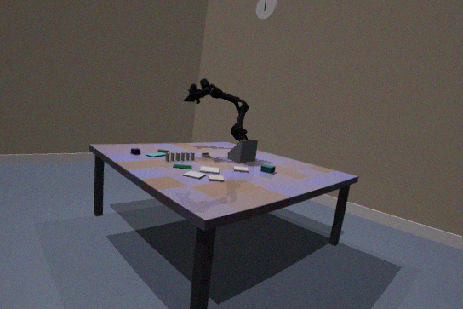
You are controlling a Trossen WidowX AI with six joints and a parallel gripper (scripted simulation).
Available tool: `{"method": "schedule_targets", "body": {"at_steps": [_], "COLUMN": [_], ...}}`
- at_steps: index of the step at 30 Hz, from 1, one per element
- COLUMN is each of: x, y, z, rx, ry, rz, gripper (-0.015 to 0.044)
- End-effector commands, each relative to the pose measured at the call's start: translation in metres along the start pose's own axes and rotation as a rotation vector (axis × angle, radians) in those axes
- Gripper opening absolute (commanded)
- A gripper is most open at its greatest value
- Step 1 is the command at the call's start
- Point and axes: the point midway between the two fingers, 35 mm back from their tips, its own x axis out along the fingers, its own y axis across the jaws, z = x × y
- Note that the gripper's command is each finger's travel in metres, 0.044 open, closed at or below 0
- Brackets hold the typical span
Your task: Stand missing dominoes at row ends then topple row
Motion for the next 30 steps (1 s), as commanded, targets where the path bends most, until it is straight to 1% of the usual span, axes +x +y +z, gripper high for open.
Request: {"method": "schedule_targets", "body": {"at_steps": [1,4,6,9,13,17,22,24,30], "x": [0.01,0.013,0.014,0.01,-0.004,-0.03,-0.072,-0.079,-0.079], "y": [0.022,0.037,0.049,0.063,0.072,0.068,0.046,0.041,0.041], "z": [-0.05,-0.087,-0.118,-0.169,-0.235,-0.299,-0.363,-0.37,-0.37], "rx": [-0.256,-0.458,-0.643,-0.952,-1.356,-1.776,-2.25,-2.309,-2.309], "ry": [0.135,0.229,0.301,0.415,0.55,0.67,0.772,0.781,0.781], "rz": [0.037,0.083,0.138,0.25,0.439,0.701,1.127,1.195,1.195], "gripper": [0.0,0.0,0.0,0.0,0.0,0.0,0.0,0.0,0.0]}}
